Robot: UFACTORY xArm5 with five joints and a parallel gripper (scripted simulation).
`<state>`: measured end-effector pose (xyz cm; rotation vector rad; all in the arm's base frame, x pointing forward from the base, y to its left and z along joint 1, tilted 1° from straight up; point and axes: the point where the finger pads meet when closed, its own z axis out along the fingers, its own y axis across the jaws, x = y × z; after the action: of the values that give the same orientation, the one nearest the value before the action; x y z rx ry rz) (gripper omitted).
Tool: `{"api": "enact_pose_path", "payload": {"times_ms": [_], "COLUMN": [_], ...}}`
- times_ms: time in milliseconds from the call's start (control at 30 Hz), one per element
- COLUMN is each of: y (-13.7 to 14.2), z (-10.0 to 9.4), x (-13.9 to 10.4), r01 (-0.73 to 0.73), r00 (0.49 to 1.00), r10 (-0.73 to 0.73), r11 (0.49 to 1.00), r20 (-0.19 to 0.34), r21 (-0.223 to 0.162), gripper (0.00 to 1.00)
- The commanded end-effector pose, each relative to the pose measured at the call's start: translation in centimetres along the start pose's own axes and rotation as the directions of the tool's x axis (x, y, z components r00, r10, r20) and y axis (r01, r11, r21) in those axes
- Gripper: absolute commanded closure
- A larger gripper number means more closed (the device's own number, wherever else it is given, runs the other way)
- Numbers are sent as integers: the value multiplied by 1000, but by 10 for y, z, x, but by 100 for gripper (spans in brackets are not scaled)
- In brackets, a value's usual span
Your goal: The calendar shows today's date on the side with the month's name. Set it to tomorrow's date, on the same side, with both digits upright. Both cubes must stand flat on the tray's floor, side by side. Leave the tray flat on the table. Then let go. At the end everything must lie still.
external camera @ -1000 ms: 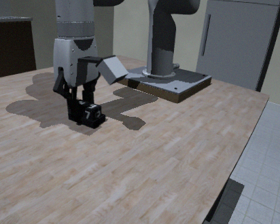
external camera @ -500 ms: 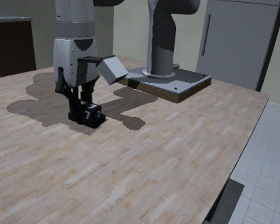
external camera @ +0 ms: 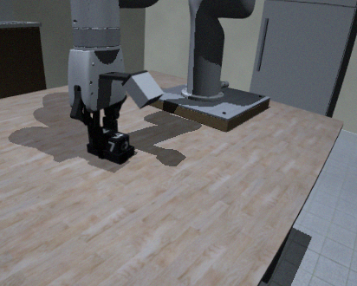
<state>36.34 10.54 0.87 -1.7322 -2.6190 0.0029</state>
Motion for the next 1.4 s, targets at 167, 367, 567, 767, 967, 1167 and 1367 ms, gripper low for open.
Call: {"api": "enact_pose_path", "payload": {"times_ms": [167,367,567,767,967,1167,1367], "y": [1,1,1,1,1,1,2], "z": [-1,-11,-51,-90,-99,-100,-100], "x": [0,0,1,2,2,2,1], "r01": [0,0,0,0,0,0,18], "r00": [1000,1000,1000,1000,1000,1000,1000], "r10": [0,0,0,0,0,0,-18], "r11": [1000,1000,1000,1000,1000,1000,1000], "r20": [0,0,0,0,0,0,0], "r21": [-3,-3,-3,-3,-3,-3,-3], "gripper": [71,71,71,71,71,71,71]}}
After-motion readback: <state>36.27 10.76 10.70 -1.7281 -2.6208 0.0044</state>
